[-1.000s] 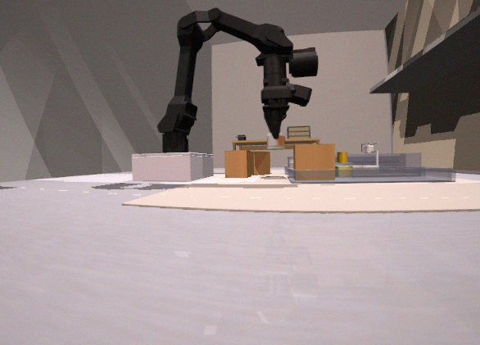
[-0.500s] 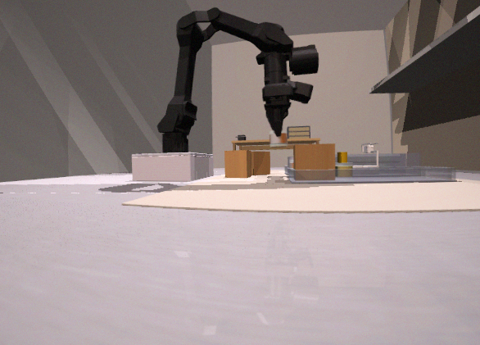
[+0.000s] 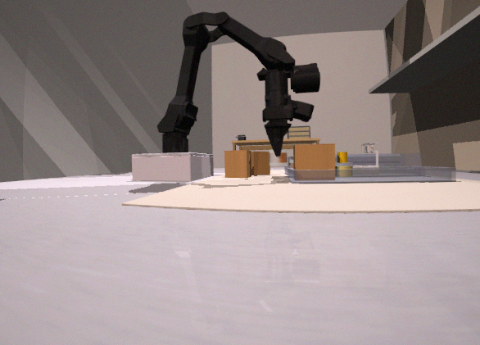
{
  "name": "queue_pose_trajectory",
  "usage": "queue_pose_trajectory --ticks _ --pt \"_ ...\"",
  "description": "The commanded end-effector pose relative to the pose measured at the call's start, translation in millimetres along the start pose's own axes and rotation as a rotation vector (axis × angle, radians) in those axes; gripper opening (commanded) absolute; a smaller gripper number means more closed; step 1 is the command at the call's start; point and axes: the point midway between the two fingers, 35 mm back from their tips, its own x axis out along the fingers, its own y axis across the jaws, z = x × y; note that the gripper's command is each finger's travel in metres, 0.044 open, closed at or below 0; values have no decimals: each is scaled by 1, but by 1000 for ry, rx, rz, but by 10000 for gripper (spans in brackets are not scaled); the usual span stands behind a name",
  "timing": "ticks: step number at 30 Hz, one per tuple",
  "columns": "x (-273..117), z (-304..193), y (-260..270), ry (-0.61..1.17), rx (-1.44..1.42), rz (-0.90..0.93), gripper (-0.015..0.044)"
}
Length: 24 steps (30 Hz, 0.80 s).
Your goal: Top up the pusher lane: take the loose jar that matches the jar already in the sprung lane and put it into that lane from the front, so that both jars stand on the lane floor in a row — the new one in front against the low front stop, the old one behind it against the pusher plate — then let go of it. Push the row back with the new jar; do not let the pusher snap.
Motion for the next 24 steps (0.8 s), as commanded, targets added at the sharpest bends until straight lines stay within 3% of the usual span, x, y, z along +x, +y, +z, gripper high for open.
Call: queue_pose_trajectory --ticks 1,24 --pt "3 1 1 -4 3 4 0" --pt "3 9 1 -5 3 4 0"
